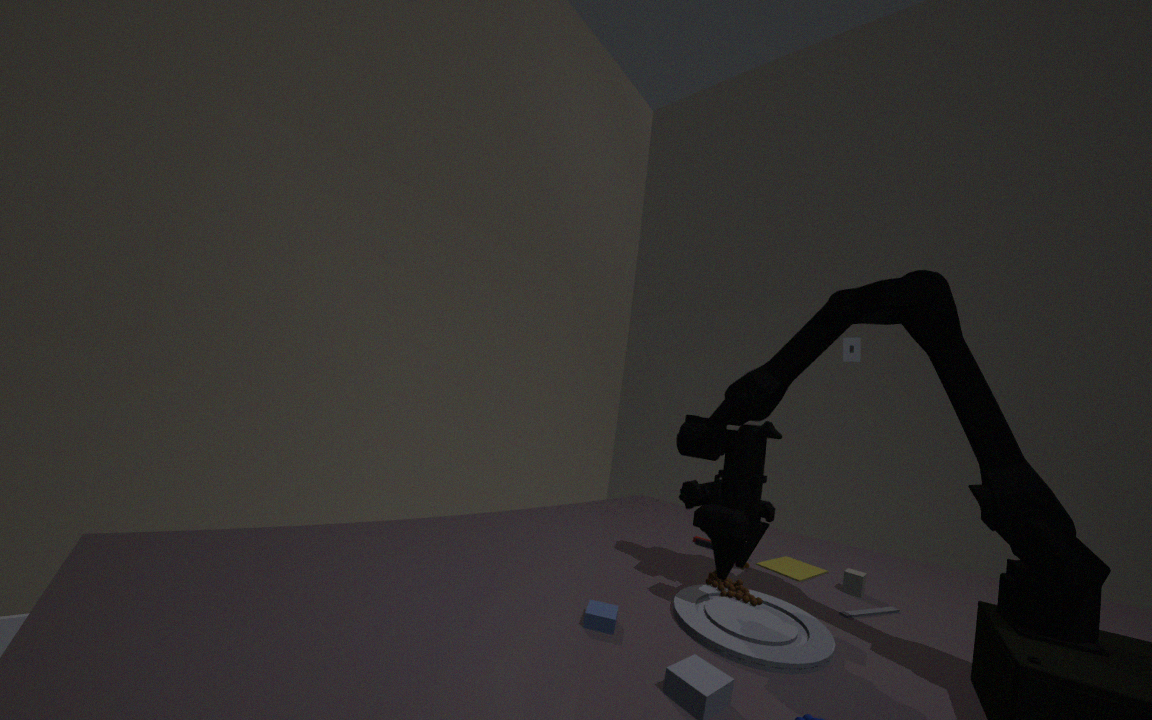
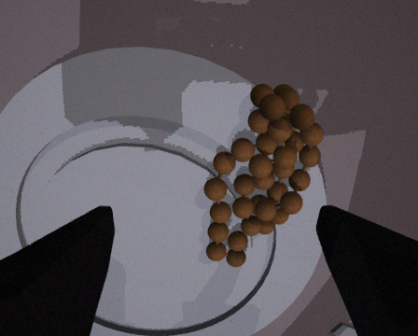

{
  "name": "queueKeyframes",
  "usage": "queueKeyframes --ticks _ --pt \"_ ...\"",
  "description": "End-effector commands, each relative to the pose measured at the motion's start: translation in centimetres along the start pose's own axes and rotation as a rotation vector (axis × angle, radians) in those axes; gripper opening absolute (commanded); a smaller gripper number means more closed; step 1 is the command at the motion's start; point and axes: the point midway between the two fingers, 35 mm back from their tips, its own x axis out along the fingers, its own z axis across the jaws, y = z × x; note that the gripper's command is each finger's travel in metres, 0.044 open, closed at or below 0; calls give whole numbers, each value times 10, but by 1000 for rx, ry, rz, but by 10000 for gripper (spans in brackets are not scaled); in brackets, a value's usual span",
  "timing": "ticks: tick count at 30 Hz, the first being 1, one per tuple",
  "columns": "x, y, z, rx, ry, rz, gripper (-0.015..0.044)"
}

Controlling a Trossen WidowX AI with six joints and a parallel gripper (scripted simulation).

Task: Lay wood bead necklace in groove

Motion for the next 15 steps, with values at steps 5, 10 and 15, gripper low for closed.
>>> queueKeyframes --ticks 5,10,15 --pt "-13 -26 -25 -549 6 2 310" --pt "-13 -26 -25 -549 6 2 310" --pt "-11 -26 -25 -549 6 2 310"
